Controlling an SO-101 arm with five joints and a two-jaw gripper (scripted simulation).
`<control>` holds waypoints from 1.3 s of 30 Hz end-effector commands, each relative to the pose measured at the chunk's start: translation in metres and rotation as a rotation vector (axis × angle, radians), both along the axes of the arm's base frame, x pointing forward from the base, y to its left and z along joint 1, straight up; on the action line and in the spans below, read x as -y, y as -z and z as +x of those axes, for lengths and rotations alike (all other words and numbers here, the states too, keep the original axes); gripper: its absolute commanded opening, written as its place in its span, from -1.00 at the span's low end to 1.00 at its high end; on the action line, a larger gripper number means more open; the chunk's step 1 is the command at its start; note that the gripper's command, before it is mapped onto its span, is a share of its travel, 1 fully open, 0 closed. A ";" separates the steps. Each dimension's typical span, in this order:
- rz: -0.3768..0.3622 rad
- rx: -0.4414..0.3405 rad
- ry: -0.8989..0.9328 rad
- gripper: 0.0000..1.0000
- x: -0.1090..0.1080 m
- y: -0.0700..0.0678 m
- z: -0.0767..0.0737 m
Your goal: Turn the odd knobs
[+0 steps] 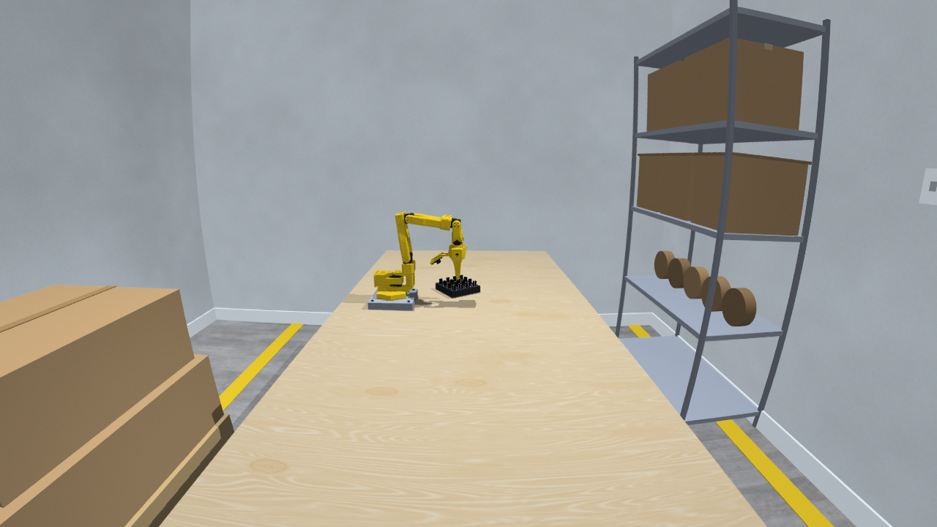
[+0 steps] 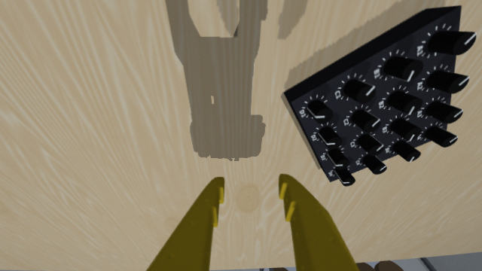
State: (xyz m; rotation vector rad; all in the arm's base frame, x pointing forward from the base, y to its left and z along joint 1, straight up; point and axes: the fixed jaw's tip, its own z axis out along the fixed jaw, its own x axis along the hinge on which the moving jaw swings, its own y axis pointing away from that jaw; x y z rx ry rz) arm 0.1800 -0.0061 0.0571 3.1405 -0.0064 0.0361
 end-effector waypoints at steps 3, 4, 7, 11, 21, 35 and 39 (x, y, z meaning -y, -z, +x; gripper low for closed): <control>0.004 -0.017 0.222 -0.64 0.009 -0.001 -0.001; 0.005 -0.017 0.274 -0.63 0.011 -0.001 -0.001; 0.007 -0.016 0.433 -0.62 0.017 -0.003 -0.002; 0.010 -0.015 0.649 -0.59 0.025 -0.004 -0.003; 0.016 -0.012 1.096 -0.54 0.041 -0.008 -0.006; 0.027 -0.005 1.771 -0.46 0.064 -0.013 -0.013; 0.031 -0.002 1.990 -0.43 0.071 -0.015 -0.015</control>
